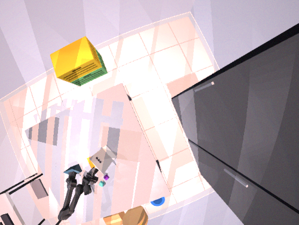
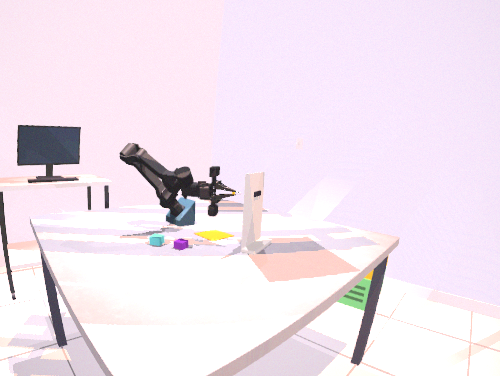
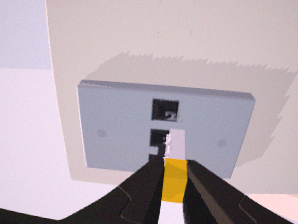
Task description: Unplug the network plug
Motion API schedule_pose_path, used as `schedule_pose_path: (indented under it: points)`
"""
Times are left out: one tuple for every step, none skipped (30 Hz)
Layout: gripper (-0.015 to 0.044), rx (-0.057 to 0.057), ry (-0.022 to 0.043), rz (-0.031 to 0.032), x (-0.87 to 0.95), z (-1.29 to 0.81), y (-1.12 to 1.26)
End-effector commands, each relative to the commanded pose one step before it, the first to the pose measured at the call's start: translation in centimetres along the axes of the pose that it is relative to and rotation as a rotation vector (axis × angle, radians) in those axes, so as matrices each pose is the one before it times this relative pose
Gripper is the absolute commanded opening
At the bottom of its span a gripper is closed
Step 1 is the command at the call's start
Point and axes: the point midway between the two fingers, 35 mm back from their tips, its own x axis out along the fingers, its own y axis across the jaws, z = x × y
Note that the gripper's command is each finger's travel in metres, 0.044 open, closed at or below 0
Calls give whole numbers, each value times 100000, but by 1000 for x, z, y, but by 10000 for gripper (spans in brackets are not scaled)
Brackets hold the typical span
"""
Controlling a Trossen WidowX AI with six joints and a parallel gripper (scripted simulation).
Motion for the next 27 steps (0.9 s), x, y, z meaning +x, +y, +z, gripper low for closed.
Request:
schedule_pose_path:
  points:
    - [0,-250,302,-37,-227,-115,-36]
    - [0,0,1,-2,-41,-6,0]
    - [0,0,1,-2,-41,-6,0]
    - [0,0,1,-2,-41,-6,0]
    - [0,0,1,-2,-41,-6,0]
    - [0,0,1,-2,-41,-6,0]
    - [0,0,1,-2,-41,-6,0]
    - [0,0,1,-2,-41,-6,0]
    - [0,0,1,-2,-41,-6,0]
    - [0,0,1,-2,-41,-6,0]
    - [0,0,1,-2,-41,-6,0]
    - [0,0,1,-2,-41,-6,0]
    - [0,0,1,-1,-38,-5,0]
    - [0,0,1,-1,-38,-5,0]
    - [0,0,1,-1,-38,-5,0]
    - [0,0,1,-1,-39,-5,0]
    - [0,0,1,-1,-39,-5,0]
    - [0,0,1,-1,-39,-6,0]
    - [0,0,1,-2,-39,-6,0]
    - [0,0,1,-1,-39,-6,0]
    - [0,0,1,-1,-39,-6,0]
    - [0,0,1,-1,-39,-6,0]
    - [0,0,1,-1,-39,-6,0]
    - [0,0,1,-1,-39,-6,0]
    - [0,0,1,-1,-39,-6,0]
    - [0,0,1,-1,-39,-6,0]
    - [0,263,-262,-5,168,93,74]
